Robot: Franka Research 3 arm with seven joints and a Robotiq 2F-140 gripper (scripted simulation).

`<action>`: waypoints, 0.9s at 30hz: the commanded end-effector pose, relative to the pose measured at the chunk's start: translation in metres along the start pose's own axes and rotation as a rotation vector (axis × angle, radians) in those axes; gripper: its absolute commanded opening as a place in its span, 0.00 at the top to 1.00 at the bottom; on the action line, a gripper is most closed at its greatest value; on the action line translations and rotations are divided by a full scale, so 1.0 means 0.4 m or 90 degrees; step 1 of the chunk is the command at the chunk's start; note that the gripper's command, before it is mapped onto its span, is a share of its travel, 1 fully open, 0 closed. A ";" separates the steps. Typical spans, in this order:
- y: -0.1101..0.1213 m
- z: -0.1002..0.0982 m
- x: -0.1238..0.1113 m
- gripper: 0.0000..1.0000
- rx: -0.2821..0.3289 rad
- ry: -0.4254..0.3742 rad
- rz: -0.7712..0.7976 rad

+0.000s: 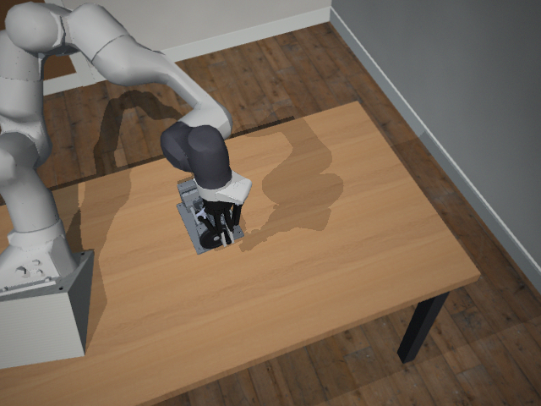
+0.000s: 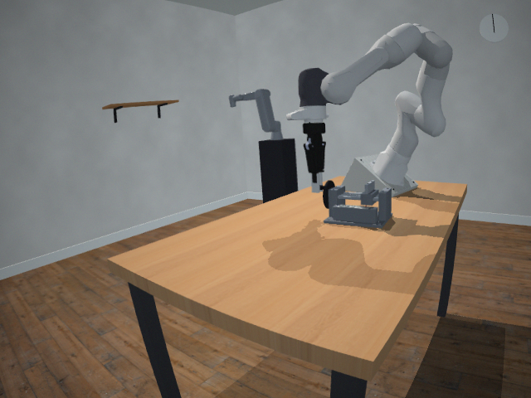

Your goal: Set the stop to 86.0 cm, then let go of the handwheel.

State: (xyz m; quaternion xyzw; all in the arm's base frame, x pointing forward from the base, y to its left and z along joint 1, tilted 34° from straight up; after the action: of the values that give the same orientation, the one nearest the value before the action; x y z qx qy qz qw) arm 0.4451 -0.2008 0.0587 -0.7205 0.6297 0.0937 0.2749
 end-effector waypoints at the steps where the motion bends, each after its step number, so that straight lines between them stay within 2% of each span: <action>1: 0.026 -0.011 -0.006 0.96 -0.004 -0.004 0.000; 14: 0.074 -0.015 -0.016 0.96 -0.004 -0.004 0.000; 27: 0.118 0.011 -0.025 0.96 -0.004 -0.004 0.000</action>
State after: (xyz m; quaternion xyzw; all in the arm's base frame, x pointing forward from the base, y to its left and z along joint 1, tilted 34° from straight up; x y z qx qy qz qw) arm 0.4042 -0.1973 0.0541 -0.7179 0.6327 0.0957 0.2744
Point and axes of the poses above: the point where the finger pads meet when closed, its own z axis out along the fingers, its own y axis across the jaws, x = y × z, the point moved 2 cm from there along -z, back along the fingers, and after that the axes turned 12 degrees about -z, right-handed, at the moved point
